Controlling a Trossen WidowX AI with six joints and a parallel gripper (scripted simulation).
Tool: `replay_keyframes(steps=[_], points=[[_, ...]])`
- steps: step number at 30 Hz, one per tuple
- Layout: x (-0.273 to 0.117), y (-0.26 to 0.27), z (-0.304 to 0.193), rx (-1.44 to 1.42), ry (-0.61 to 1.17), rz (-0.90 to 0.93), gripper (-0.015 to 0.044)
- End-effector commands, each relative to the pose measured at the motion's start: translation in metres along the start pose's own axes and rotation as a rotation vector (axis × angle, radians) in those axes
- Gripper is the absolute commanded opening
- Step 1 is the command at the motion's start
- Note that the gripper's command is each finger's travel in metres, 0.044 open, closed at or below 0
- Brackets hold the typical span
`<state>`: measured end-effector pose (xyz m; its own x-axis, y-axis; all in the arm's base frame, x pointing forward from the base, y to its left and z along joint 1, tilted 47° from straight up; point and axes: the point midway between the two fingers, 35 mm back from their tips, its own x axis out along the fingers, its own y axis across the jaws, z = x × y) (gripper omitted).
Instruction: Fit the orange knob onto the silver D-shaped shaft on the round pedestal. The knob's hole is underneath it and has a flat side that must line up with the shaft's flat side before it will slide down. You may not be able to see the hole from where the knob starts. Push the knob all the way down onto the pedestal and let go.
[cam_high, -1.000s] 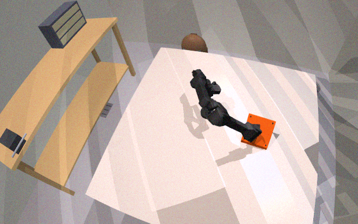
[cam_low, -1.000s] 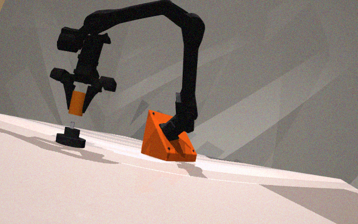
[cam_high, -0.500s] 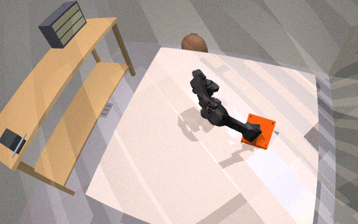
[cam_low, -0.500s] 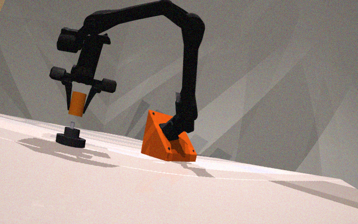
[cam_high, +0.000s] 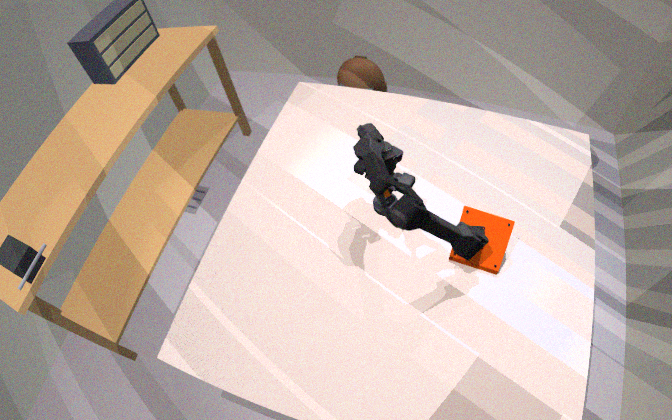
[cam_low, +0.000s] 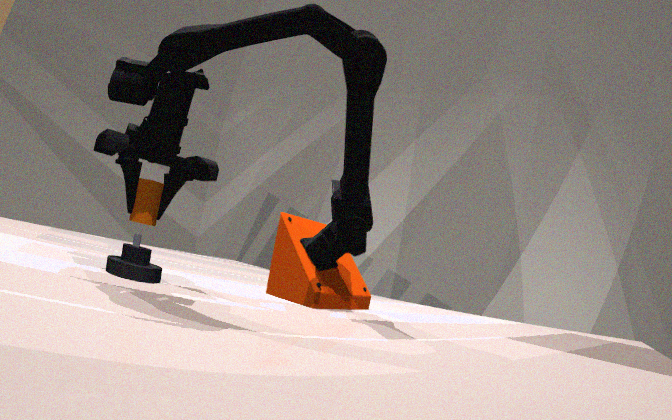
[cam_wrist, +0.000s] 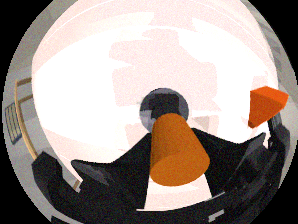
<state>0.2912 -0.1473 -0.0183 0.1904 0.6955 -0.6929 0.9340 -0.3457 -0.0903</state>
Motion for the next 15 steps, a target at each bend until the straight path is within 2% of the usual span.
replay_keyframes(steps=[1, 15], points=[[0.0006, 0.0005, -0.0003, -0.096, 0.003, 0.003, 0.0], [0.0019, 0.0006, -0.0003, -0.378, 0.002, 0.003, 0.0]])
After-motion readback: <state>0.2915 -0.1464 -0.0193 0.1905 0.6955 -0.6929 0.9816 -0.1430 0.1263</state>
